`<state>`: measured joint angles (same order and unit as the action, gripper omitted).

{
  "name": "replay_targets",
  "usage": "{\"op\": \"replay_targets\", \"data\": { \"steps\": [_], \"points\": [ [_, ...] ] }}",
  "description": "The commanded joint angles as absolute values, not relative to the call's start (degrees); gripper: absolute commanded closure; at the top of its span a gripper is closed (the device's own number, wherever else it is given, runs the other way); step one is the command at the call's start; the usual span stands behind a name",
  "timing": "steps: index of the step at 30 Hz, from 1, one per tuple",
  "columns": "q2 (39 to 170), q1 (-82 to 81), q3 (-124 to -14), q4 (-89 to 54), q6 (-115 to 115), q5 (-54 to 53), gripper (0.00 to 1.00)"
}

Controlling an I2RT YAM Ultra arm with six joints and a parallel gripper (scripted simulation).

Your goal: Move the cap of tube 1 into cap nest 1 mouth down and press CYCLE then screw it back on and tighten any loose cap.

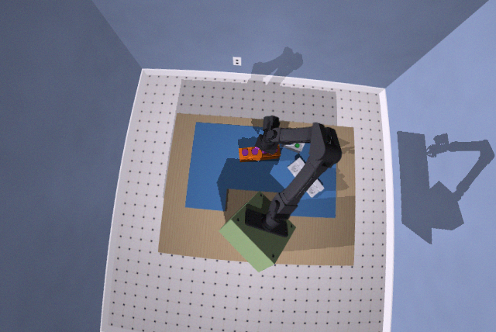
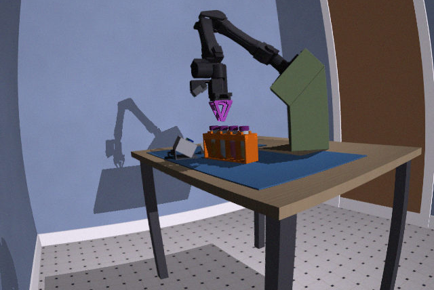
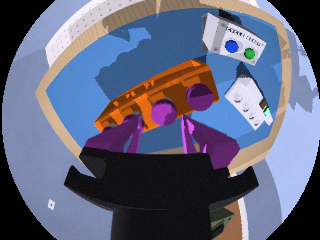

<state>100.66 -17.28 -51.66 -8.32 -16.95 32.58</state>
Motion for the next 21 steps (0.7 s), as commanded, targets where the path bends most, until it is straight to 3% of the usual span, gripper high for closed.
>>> {"op": "replay_targets", "data": {
  "steps": [1, 11, 16, 21],
  "points": [
    [99.0, -18.6, -51.7, -11.4, -18.5, 33.6, 0.51],
    [97.9, -19.3, -51.7, -12.9, -19.2, 33.9, 0.51],
    [93.7, -12.7, -52.4, -14.3, 8.1, 30.4, 0.51],
    [92.9, -11.1, -52.8, -14.8, 9.7, 29.5, 0.51]
  ]
}}
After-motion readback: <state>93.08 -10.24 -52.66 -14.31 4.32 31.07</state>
